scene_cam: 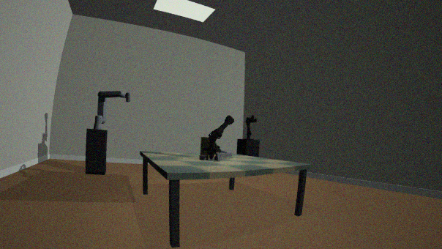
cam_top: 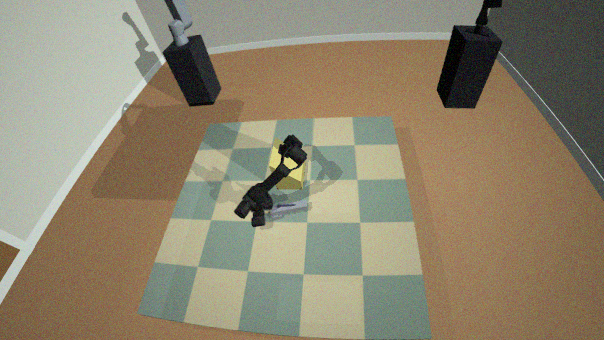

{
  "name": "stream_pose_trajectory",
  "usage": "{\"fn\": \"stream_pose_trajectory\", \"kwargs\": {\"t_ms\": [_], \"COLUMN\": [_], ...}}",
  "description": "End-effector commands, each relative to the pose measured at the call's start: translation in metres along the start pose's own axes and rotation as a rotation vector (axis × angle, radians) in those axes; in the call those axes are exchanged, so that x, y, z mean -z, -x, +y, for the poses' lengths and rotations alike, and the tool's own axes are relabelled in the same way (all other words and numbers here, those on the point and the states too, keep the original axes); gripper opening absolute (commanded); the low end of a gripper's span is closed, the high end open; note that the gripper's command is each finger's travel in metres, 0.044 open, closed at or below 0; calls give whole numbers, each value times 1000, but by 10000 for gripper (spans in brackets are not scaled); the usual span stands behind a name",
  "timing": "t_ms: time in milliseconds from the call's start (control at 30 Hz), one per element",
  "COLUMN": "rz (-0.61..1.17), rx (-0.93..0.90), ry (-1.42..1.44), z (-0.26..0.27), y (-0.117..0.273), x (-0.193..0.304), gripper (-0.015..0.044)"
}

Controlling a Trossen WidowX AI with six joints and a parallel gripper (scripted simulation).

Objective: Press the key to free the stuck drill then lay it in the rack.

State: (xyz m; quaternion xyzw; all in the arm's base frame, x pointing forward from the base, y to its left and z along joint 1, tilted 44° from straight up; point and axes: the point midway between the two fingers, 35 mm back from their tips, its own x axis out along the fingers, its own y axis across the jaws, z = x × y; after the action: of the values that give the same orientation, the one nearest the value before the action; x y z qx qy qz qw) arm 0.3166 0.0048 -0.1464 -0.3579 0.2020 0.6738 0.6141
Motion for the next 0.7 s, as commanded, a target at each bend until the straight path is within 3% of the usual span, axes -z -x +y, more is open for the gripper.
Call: {"fn": "stream_pose_trajectory", "kwargs": {"t_ms": [0, 667], "rz": [-1, 0], "rx": [3, 3], "ry": [1, 1], "z": [0, -1], "y": [2, 1], "x": [0, 21], "gripper": [0, 0]}}
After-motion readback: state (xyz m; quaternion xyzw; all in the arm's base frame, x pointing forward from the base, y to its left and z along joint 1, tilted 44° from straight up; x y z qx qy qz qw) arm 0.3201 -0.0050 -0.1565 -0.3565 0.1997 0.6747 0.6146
